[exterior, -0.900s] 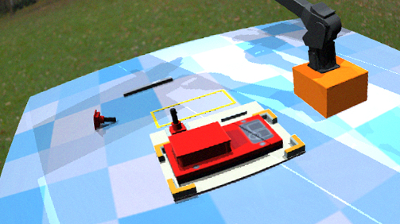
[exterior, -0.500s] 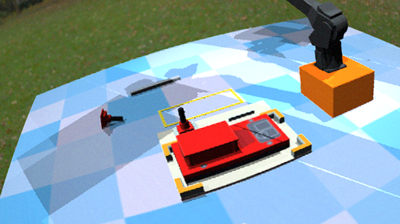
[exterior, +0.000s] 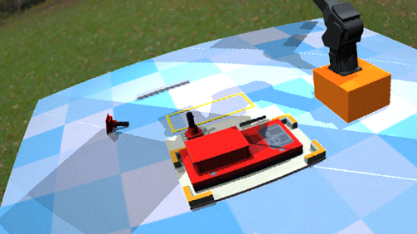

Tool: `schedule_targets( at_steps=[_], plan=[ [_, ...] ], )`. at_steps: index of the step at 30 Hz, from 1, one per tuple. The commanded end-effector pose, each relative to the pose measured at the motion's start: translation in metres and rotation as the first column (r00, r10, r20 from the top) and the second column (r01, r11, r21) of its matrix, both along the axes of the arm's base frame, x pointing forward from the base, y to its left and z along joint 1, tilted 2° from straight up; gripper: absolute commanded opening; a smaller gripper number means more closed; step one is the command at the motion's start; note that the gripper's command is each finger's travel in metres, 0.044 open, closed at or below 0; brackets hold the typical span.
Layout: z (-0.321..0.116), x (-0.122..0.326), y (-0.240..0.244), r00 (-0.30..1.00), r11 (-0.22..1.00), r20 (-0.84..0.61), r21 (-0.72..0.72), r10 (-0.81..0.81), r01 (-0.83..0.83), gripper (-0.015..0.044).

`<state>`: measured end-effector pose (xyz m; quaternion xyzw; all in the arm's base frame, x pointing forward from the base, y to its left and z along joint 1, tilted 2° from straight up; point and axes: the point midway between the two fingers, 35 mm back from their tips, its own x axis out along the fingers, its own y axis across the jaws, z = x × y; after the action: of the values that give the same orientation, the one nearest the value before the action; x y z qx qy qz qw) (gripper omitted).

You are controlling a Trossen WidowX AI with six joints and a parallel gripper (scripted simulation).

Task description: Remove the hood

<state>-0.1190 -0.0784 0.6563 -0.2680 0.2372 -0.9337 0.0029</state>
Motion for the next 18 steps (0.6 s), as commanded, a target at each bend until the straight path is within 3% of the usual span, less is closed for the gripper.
schedule_targets(
  at_steps=[1, 18],
  plan=[
    [0.005, -0.005, 0.049, 0.996, 0.992, -0.026, -0.098, -0.084, 0.081, 0.0440],
    [-0.006, 0.030, 0.230, 0.878, 0.784, -0.064, -0.484, -0.475, 0.389, 0.0440]
  ],
)
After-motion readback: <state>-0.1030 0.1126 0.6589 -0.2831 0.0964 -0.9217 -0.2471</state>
